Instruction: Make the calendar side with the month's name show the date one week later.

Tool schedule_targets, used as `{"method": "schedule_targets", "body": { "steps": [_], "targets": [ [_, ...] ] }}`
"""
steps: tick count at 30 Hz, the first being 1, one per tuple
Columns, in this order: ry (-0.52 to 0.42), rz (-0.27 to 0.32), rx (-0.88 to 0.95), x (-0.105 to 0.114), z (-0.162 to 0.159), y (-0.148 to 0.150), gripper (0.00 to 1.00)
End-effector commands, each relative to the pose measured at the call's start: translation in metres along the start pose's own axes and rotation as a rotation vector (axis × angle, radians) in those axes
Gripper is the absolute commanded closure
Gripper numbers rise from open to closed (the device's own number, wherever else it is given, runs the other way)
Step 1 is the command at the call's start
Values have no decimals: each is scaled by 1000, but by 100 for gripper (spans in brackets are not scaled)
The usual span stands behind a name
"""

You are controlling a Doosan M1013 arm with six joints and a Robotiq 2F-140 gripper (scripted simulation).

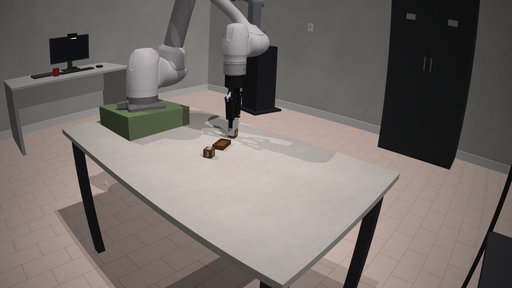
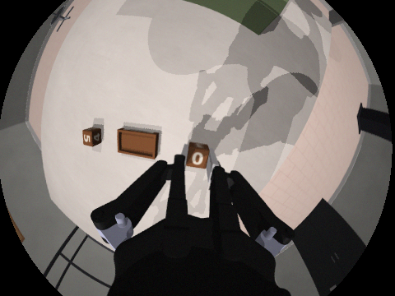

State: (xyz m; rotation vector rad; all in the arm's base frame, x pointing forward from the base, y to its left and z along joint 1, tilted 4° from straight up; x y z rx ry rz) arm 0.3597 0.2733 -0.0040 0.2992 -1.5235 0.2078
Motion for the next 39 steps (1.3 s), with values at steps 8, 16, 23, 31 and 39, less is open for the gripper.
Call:
{"method": "schedule_targets", "body": {
  "steps": [8, 16, 23, 31, 39],
  "targets": [
    [0, 0, 0, 0, 0, 0, 75],
    [0, 0, 0, 0, 0, 0, 75],
    [0, 0, 0, 0, 0, 0, 75],
    [0, 0, 0, -1, 0, 0, 75],
    [0, 0, 0, -3, 0, 0, 75]
  ]
}}
Point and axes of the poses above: the point where the finger pads meet when closed, its own x axis back along the fingers, its own y axis across the jaws, z = x × y, the point moved 4 cm from there along x, back along the fingers, and after that the axes turned 15 degrees about -x, right-handed, at the moved point
